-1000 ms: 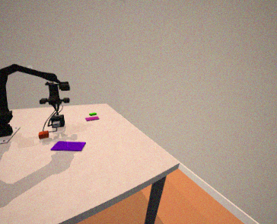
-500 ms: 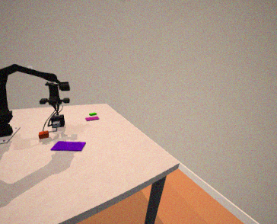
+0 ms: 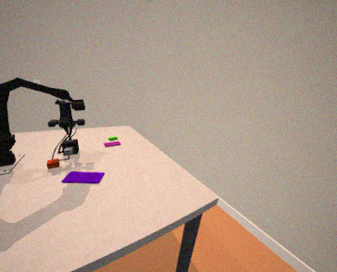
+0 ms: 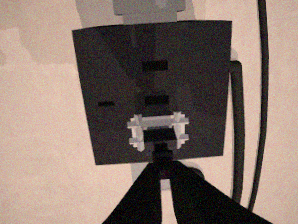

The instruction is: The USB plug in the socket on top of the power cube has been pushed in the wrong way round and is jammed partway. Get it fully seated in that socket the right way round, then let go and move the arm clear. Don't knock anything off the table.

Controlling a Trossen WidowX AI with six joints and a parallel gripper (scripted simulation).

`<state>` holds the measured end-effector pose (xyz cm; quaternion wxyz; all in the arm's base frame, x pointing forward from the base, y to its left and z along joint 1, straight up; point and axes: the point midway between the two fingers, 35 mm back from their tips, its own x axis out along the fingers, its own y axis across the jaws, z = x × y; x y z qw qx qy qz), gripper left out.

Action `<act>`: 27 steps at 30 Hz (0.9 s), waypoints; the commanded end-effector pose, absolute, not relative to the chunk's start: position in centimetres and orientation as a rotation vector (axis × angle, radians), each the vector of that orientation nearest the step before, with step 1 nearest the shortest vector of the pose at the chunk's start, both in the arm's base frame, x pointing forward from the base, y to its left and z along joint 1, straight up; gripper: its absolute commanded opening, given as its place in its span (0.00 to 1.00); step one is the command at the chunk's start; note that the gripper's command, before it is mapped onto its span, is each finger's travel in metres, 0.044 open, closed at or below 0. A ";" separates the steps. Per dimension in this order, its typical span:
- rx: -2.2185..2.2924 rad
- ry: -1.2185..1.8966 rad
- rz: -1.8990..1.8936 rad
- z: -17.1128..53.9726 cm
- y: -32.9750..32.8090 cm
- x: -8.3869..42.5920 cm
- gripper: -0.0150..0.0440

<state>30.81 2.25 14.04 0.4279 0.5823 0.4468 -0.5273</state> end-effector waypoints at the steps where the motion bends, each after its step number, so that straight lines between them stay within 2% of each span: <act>1: 1.459 1.117 -1.317 13.9 2.3 30.8 0.25; 27: 1.459 1.117 -1.317 13.6 2.3 30.8 0.25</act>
